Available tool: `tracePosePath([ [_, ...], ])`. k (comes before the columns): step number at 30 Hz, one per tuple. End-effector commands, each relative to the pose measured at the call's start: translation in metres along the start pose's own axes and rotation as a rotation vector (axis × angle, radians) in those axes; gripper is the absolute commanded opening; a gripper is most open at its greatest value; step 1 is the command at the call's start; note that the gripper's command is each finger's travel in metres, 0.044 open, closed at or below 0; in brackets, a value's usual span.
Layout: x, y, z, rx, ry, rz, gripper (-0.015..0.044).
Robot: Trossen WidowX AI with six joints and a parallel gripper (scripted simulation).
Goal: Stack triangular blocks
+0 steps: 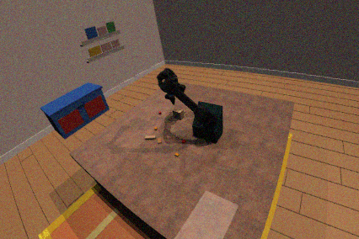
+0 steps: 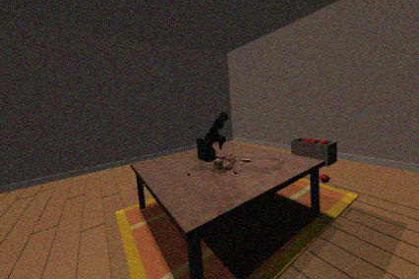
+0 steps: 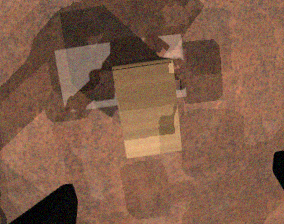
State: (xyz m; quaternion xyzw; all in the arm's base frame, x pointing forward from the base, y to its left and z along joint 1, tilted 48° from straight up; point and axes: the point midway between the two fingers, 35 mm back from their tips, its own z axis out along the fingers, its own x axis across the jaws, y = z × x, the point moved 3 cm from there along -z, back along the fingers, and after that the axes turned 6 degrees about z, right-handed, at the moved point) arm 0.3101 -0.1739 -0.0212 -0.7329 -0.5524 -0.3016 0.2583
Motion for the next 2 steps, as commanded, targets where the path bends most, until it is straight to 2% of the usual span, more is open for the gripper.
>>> tracePosePath([
  [1, -0.0003, -0.0003, 0.0008, 0.001, 0.002, 0.005, 0.0440],
  [2, -0.0003, -0.0003, 0.0008, 0.001, 0.002, 0.005, 0.0440],
])
